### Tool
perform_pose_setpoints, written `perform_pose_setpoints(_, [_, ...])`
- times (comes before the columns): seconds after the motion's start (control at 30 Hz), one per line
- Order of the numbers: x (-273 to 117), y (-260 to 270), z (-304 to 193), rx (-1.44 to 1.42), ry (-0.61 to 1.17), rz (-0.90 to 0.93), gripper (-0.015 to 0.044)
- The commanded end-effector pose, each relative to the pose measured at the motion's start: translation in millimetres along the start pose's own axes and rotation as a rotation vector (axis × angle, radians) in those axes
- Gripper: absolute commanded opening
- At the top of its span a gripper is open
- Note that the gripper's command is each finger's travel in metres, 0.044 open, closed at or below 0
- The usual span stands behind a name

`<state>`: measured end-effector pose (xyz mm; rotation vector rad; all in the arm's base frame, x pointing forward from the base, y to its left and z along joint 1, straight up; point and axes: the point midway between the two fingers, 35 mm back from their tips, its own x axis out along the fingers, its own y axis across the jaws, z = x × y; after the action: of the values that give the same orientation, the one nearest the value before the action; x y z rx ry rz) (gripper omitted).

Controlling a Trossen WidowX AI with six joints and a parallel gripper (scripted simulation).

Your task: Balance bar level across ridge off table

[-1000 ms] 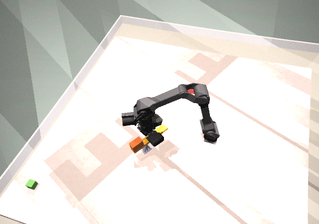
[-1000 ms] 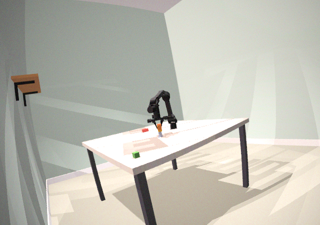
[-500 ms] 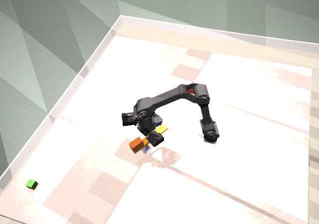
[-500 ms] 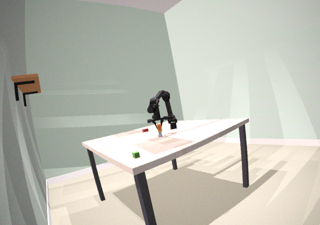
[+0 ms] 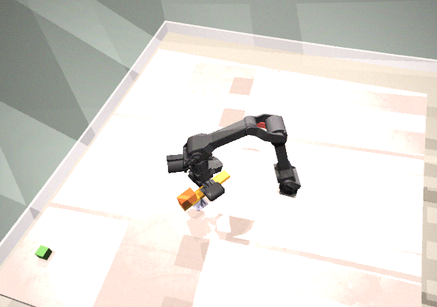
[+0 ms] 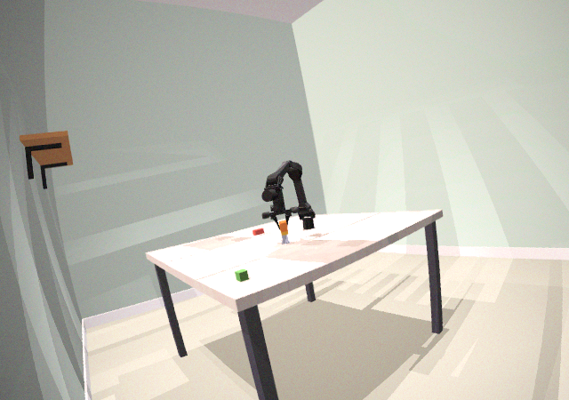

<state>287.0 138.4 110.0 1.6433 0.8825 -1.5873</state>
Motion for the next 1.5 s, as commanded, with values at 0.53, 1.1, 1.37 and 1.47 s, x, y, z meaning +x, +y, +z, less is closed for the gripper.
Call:
perform_pose_setpoints(0.53, [1.8, 0.5, -0.5, -0.004, 0.002, 0.002, 0.0])
perform_pose_setpoints(1.1, [3.3, 0.3, -0.3, -0.004, 0.002, 0.002, 0.0])
perform_pose_setpoints(1.37, [3.9, 0.3, -0.2, -0.004, 0.002, 0.002, 0.0])
perform_pose_setpoints(1.47, [4.1, 0.2, -0.1, -0.004, 0.002, 0.002, 0.0])
